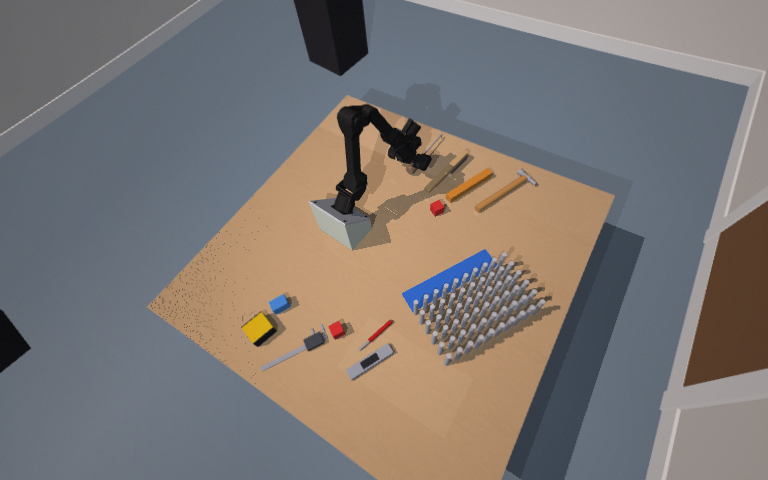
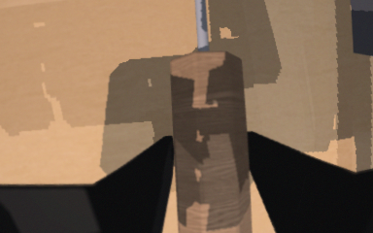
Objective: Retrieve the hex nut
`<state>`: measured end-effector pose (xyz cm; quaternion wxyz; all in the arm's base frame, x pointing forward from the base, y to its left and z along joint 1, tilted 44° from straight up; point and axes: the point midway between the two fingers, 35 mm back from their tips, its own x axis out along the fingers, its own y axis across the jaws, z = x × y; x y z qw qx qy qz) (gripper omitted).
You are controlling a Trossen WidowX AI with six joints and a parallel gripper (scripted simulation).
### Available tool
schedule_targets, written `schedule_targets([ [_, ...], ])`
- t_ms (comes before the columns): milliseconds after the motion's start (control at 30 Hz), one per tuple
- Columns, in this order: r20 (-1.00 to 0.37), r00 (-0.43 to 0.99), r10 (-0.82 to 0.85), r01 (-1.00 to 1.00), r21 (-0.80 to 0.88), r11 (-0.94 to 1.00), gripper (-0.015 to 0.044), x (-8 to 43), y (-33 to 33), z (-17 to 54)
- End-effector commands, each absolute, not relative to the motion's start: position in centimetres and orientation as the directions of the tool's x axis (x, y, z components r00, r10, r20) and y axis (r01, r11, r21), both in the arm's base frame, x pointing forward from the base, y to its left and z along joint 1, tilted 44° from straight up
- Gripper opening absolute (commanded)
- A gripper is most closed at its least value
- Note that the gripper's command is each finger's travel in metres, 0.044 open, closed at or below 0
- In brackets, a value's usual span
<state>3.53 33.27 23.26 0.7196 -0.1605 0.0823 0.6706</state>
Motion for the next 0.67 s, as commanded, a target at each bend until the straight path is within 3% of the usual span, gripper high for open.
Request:
schedule_targets([
  [0,-0.336,0.089,0.938,-0.992,-0.115,0.053,0.0,3.47,33.43,22.71],
  [67,-0.336,0.089,0.938,-0.992,-0.115,0.053,0.0,3.44,33.48,22.59],
  [633,-0.334,0.087,0.939,-0.992,-0.12,0.049,0.044,3.47,33.38,23.0],
])
